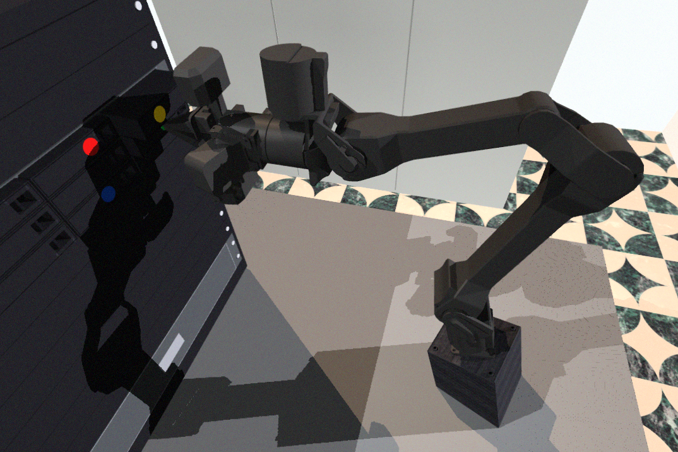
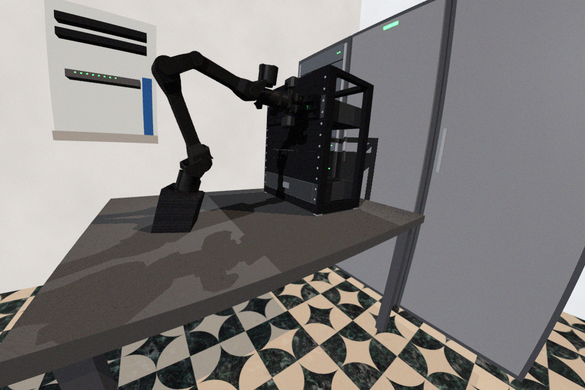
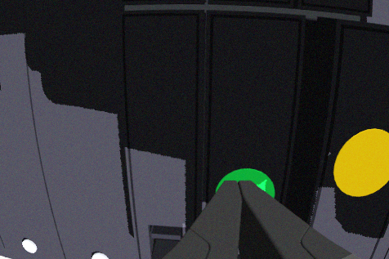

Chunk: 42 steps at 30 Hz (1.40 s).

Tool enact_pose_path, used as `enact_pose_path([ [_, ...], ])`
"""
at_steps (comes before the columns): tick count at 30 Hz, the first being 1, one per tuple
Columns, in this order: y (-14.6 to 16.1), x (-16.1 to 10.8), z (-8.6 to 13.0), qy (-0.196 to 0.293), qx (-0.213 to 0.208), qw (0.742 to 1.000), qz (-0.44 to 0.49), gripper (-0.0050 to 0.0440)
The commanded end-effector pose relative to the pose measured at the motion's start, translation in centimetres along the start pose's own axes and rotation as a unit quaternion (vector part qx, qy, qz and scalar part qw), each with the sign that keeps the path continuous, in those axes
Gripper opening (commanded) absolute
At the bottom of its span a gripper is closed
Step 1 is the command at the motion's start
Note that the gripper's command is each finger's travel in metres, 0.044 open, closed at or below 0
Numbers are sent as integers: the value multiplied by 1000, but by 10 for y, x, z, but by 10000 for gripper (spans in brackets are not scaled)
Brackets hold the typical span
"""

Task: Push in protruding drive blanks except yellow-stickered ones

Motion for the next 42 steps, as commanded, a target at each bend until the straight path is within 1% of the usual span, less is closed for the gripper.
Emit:
enact_pose_path([
  [1, -12, -2, 0, -1, -17, 1000, -4, 0],
  [42, -14, -1, -3, -1, -17, 1000, -4, 0],
])
Point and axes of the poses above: the point midway between the two fingers, 35 mm back from their tips, its own z axis back along the fingers, its own y axis across the jaws, x = y × z, the point moved 3 cm from there along z, back along the fingers, and after that the axes turned 9 degrees about z, right-handed, at the moved point
